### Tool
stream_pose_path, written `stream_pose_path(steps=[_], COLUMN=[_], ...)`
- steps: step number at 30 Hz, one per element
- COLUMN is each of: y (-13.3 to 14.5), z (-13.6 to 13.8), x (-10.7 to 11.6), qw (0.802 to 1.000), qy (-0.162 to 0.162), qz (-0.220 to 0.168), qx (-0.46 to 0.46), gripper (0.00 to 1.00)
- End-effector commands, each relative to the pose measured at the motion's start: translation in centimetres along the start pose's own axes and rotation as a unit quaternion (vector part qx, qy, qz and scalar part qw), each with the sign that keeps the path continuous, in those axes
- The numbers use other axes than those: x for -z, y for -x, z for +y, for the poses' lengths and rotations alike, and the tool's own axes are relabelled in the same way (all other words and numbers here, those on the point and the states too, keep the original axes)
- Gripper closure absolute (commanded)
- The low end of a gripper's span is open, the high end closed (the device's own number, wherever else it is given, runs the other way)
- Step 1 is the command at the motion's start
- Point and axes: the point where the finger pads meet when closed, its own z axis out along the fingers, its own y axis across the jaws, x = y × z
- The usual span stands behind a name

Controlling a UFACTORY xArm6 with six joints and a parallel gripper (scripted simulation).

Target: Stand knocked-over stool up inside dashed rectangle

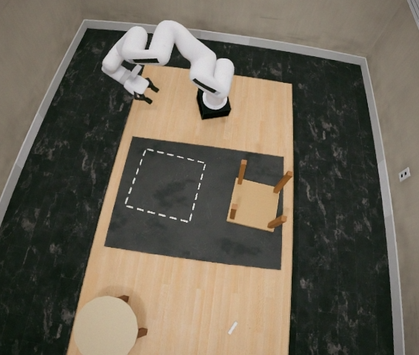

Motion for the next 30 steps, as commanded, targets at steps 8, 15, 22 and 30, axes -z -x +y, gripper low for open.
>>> stream_pose_path(steps=[8,15,22,30], y=[-0.1,-0.2,-0.7,-1.9], z=[1.8,4.0,9.2,15.8], x=[0.6,1.0,1.4,1.0], qw=[0.999,0.994,0.972,0.926], qy=[-0.042,-0.093,-0.198,-0.311], qz=[-0.01,-0.019,-0.035,-0.049], qx=[0.024,0.054,0.124,0.21], gripper=[0.0,0.0,0.0,0.0])
